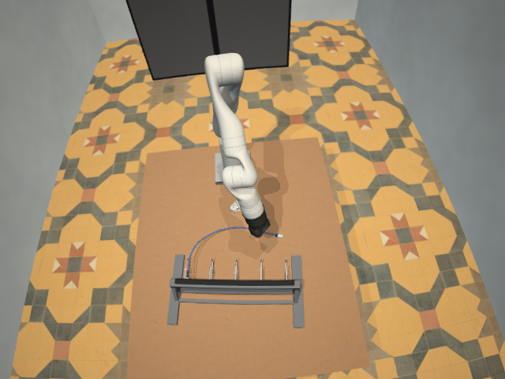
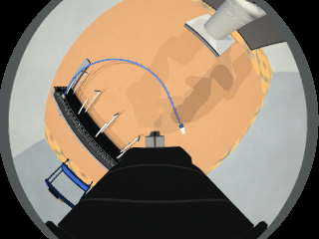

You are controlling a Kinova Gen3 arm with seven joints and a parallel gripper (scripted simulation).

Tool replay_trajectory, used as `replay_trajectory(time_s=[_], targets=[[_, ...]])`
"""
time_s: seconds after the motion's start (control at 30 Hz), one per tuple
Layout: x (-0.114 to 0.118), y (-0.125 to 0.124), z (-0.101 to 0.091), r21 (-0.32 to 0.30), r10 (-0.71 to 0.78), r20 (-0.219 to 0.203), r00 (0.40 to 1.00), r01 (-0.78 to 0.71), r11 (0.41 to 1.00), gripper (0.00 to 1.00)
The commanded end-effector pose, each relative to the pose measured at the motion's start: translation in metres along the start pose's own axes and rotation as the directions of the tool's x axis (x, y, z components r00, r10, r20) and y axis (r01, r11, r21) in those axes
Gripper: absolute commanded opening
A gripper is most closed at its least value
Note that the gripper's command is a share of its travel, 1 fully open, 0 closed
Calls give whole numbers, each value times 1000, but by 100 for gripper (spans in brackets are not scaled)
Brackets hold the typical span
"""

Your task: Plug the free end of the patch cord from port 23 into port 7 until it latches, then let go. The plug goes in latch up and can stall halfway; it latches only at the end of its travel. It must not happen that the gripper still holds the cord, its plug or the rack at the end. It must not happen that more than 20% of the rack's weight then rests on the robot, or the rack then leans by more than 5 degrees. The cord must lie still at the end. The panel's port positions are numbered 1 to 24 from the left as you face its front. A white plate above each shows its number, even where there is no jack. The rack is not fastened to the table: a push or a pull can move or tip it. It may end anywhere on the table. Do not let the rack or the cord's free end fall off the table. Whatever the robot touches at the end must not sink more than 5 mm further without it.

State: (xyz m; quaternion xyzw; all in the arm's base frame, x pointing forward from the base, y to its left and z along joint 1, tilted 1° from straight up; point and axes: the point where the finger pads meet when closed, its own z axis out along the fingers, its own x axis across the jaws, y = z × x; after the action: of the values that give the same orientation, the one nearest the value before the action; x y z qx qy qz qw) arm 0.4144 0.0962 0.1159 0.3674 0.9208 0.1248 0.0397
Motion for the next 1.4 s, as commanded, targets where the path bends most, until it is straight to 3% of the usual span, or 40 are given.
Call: replay_trajectory(time_s=[0.0, 0.17, 0.33, 1.37], targets=[[36, 8, 20, 72, -116, -45, 992, 119, 990, 0], [67, 8, 37, 170, -268, -83, 960, 279, 945, 0], [83, 7, 47, 227, -358, -102, 928, 372, 900, 0], [82, 12, 50, 235, -381, -89, 920, 391, 890, 0]])
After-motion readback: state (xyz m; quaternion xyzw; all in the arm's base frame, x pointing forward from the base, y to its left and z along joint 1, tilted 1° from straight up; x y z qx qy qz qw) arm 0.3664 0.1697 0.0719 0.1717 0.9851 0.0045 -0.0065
